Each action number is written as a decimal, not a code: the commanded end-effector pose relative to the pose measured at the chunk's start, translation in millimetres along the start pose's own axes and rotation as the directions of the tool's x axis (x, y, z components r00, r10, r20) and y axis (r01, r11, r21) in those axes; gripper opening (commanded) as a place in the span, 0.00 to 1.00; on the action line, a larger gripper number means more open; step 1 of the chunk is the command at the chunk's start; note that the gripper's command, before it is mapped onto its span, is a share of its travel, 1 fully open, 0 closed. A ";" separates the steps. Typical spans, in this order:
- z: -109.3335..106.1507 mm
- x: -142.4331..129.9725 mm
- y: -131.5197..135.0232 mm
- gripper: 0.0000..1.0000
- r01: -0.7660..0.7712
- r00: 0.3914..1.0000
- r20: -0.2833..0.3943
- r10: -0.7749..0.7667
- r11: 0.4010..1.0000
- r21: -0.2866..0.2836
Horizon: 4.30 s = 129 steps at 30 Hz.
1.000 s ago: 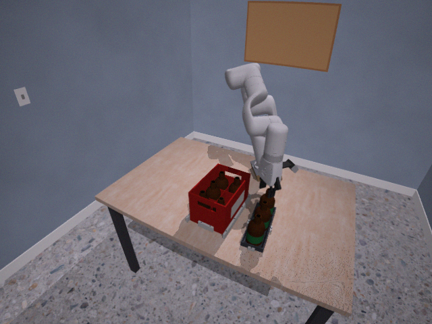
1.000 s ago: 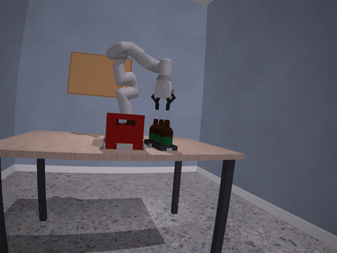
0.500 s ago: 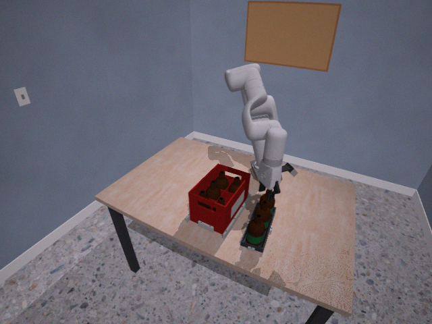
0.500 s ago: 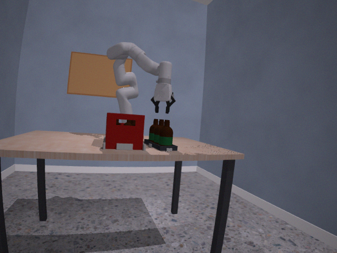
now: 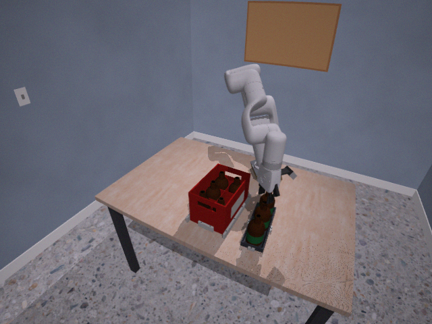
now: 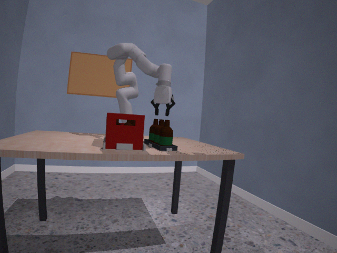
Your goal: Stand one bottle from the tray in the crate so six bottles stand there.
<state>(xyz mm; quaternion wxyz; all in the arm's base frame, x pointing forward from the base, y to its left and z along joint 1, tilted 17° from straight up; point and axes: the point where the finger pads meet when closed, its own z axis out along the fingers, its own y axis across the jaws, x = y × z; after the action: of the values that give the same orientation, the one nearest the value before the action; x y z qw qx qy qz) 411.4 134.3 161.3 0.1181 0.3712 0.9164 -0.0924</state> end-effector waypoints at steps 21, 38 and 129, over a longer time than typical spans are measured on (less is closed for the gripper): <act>2.1 -0.4 1.4 0.65 0.000 1.000 0.002 0.000 1.000 -0.004; 2.0 -0.8 2.8 0.65 0.000 1.000 0.002 0.000 1.000 -0.004; 42.4 -0.9 3.0 0.65 0.000 1.000 0.002 0.000 1.000 -0.004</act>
<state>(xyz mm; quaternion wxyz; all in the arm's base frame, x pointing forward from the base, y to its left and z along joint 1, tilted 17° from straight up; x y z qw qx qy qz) 419.4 123.8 119.3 0.1183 0.3712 0.9164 -0.0922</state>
